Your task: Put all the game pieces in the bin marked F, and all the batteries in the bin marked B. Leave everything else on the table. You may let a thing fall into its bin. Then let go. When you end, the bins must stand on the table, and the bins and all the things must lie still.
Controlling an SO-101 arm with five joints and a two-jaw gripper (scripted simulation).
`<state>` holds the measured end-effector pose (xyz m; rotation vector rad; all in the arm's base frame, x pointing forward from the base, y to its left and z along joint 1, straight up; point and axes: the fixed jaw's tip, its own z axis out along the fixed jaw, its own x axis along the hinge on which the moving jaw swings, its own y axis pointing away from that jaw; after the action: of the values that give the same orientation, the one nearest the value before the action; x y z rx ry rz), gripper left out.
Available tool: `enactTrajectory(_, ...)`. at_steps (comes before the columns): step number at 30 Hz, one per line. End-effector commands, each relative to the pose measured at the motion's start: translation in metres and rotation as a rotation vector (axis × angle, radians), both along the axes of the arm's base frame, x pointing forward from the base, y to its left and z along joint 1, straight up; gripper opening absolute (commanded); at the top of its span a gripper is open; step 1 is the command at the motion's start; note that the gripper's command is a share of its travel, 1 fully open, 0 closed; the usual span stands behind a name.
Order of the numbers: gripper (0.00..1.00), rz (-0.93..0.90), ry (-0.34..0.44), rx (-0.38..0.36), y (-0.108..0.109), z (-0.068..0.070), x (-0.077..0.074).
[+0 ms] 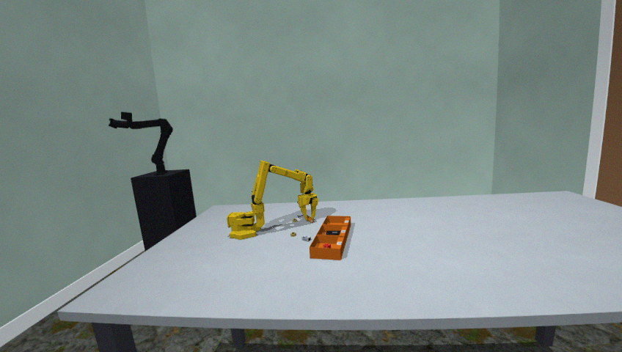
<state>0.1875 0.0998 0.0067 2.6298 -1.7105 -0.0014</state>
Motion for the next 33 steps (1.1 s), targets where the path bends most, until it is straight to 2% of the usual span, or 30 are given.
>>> enactTrajectory(1,0.05,0.014,-0.026,0.015,0.0037,0.0037,0.0023)
enactTrajectory(14,0.00,0.014,-0.026,0.016,0.0037,0.0037,0.0023)
enactTrajectory(33,0.00,0.014,-0.026,0.016,0.0037,0.0037,0.0023)
